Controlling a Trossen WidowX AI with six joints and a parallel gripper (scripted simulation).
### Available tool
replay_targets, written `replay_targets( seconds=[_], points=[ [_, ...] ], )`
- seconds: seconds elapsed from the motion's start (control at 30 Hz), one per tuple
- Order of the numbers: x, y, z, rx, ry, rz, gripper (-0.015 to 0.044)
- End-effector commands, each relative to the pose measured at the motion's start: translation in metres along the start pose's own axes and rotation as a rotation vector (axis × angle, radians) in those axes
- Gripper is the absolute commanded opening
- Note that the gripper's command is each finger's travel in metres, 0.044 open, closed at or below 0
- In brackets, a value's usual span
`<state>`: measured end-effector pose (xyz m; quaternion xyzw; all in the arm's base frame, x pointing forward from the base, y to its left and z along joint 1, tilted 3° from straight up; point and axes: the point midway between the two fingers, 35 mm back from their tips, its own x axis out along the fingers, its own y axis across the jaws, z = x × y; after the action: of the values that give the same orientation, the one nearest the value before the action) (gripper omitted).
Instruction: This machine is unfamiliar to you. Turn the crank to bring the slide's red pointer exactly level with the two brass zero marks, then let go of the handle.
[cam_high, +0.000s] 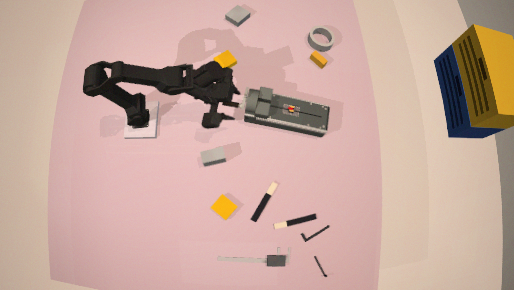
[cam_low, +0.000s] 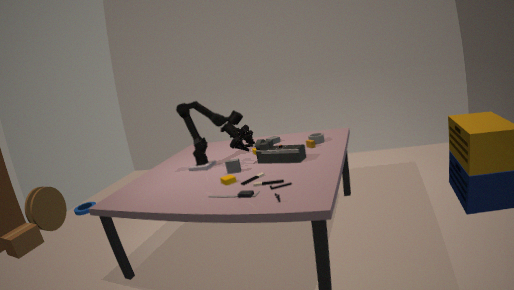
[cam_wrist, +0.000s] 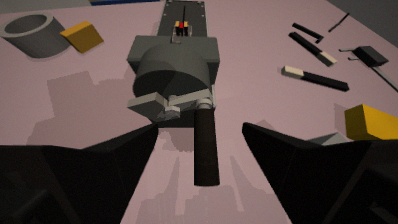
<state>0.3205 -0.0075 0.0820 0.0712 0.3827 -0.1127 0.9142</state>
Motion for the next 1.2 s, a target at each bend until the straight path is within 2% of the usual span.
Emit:
replay_targets(
  seconds=[0.0,0.4,1.17],
  points=[
    [0.002,-0.001,-0.004,0.001,0.01,-0.006,0.0309],
    [0.002,-0.001,-0.004,0.001,0.01,-0.006,0.0],
    [0.012,-0.005,-0.014,0.001,0.01,-0.006,0.0]
  ],
)
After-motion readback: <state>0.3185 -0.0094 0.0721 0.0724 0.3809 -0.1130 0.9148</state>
